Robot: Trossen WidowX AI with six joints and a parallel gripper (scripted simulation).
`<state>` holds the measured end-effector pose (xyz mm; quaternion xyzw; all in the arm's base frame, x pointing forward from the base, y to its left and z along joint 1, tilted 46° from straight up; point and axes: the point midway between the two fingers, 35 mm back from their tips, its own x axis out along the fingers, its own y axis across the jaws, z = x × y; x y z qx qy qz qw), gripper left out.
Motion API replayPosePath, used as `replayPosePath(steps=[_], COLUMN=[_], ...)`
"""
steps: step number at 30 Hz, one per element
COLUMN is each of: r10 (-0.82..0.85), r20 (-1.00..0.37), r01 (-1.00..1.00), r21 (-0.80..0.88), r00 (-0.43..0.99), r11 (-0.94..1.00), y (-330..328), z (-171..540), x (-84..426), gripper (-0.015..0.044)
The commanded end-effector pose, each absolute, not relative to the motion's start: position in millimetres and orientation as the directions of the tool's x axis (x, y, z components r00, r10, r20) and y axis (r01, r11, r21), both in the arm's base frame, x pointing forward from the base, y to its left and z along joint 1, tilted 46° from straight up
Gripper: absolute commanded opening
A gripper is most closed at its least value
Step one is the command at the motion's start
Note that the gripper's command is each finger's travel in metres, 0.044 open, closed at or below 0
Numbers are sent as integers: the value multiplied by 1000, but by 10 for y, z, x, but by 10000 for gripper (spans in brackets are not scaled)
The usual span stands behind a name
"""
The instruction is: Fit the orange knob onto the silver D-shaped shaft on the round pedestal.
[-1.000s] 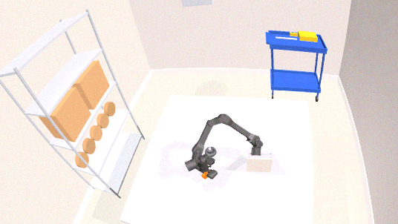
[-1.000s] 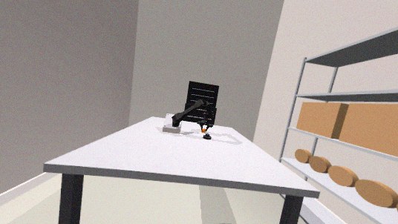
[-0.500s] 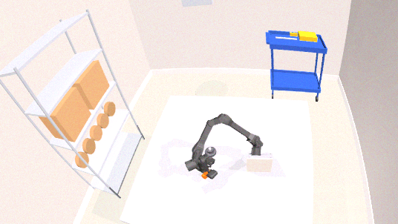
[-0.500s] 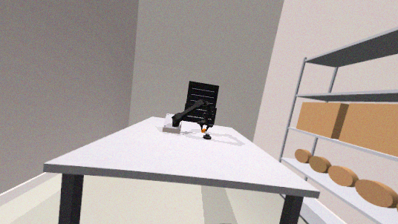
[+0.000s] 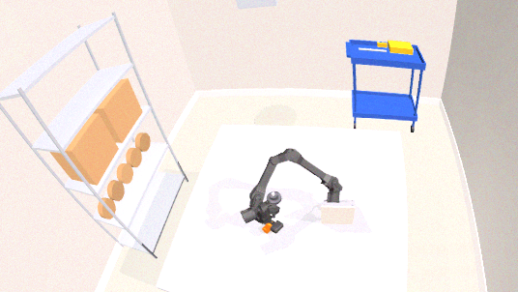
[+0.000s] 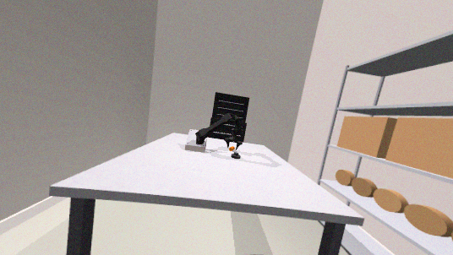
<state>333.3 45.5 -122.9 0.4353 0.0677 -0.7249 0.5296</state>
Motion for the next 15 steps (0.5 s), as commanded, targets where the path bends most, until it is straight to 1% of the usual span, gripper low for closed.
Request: replayPosePath(steps=[1,4,15], r10=[-704,-704,-704], r20=[-708,-708,-708], r01=[826,826,835], r21=[365,365,355], r00=[-54,-54,-54], r11=[-430,-430,-421], y=[669,882,882], z=[-1042,-825,-826], x=[3368,3369,3370], gripper=[440,440,440])
